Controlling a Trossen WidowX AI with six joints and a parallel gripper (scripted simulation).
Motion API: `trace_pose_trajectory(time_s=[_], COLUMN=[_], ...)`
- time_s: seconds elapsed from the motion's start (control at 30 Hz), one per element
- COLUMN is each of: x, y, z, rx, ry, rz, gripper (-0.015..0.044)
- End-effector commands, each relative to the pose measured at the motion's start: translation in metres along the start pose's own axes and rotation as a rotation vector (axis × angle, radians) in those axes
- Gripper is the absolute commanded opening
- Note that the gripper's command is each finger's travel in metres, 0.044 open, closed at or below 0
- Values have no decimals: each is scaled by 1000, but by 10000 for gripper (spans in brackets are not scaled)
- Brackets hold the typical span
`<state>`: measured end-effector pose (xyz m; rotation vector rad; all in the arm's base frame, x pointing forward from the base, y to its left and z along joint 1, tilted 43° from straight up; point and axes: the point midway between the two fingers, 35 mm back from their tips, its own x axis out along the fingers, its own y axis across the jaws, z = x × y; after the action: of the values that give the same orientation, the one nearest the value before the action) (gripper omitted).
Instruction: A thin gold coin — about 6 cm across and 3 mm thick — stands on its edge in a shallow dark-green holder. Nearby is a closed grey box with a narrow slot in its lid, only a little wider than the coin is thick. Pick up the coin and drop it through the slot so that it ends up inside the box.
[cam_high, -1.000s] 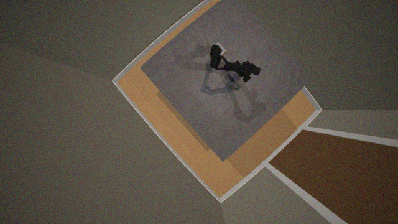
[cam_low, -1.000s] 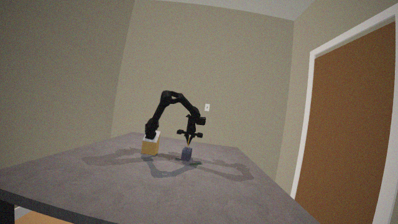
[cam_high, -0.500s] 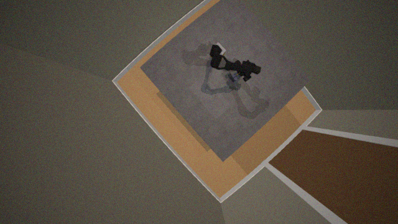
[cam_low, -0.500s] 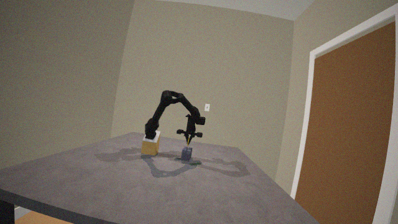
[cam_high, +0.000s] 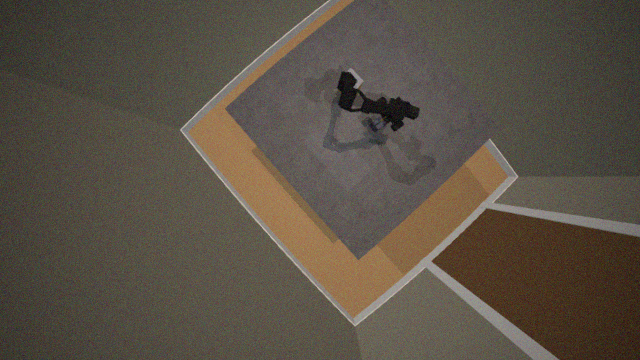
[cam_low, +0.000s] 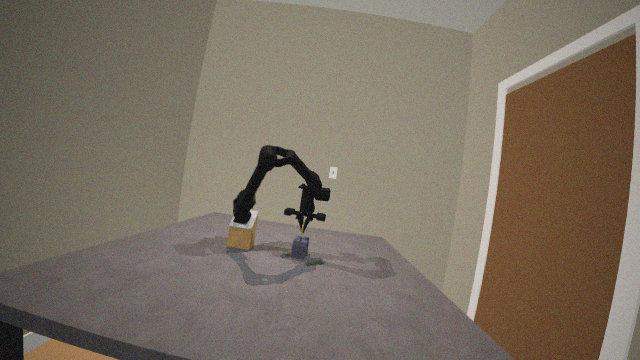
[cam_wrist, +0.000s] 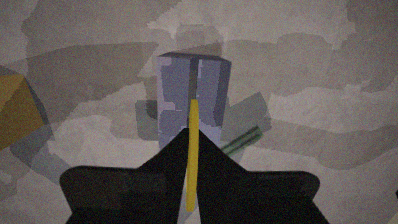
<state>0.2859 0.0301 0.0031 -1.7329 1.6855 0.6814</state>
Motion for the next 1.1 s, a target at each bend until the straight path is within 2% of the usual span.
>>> trace_pose_trajectory(time_s=[0.0, 1.07], x=[2, 18], y=[0, -1], z=[0, -1], rx=[-2, -4], ry=[0, 1], rz=[-2, -2], gripper=[0, 0])
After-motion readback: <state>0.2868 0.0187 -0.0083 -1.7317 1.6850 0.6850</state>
